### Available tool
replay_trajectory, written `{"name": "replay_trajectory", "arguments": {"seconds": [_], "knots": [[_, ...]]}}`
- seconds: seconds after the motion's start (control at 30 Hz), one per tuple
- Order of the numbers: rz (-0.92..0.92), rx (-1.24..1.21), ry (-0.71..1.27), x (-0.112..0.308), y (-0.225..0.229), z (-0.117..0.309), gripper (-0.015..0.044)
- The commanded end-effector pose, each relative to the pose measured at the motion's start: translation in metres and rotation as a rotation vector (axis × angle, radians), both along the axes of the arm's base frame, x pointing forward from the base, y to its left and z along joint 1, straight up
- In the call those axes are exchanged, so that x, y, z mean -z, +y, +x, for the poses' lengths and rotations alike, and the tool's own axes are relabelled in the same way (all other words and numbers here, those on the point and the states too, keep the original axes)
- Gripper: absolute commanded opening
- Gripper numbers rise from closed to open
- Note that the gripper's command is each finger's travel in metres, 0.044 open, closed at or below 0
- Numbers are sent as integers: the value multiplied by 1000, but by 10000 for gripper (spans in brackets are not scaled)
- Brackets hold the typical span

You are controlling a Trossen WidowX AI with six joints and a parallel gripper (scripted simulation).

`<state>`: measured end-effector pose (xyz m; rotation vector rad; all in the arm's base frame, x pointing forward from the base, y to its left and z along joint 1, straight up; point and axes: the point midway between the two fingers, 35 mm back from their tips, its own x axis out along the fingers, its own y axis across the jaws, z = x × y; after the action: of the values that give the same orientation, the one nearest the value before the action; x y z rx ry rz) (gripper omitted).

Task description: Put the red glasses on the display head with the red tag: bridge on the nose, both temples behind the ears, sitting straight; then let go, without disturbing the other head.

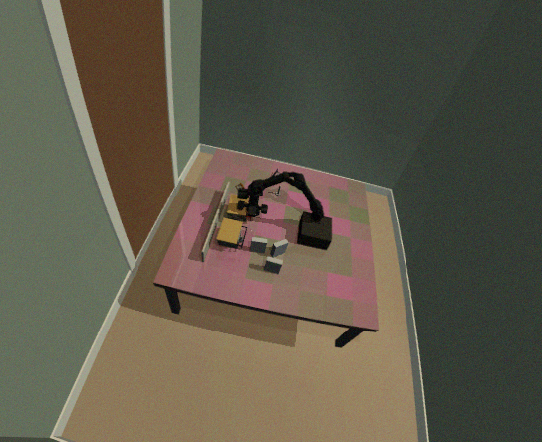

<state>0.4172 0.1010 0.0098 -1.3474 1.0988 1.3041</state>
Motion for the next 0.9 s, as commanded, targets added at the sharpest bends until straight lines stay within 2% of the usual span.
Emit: {"name": "replay_trajectory", "arguments": {"seconds": [0.0, 0.87], "knots": [[-5, -3, -2, 1, -1, 0, 0], [-5, -3, -2, 1, -1, 0, 0]]}}
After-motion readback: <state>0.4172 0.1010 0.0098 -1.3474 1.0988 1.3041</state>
